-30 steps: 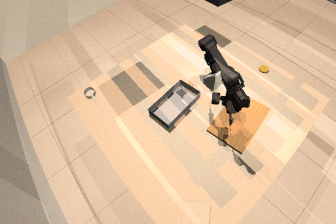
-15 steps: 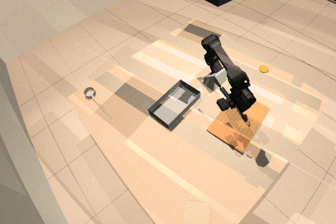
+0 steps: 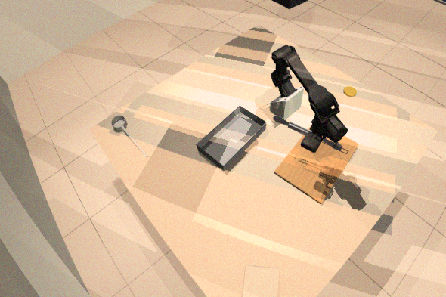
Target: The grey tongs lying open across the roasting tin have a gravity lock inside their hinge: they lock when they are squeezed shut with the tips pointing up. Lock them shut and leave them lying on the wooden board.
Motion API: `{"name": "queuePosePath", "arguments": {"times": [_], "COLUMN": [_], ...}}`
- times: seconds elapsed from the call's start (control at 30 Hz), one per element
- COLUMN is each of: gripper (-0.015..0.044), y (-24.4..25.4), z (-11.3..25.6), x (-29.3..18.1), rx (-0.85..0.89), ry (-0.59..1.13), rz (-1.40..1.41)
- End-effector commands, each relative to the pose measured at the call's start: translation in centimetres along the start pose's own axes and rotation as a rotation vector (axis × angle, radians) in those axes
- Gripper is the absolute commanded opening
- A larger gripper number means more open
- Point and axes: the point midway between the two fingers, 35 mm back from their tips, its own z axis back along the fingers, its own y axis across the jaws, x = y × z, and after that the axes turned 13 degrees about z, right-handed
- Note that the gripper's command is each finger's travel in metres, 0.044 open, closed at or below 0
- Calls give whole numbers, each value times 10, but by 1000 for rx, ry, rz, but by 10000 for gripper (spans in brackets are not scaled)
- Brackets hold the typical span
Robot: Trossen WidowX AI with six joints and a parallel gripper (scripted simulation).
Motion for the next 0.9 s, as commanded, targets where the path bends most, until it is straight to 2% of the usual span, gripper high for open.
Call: {"name": "queuePosePath", "arguments": {"times": [0.0, 0.87], "gripper": [-150, -150], "y": [5, 32], "z": [-1, -7], "x": [9, 41], "rx": [2, 11], "ry": [-3, 1], "rz": [190, 1176]}}
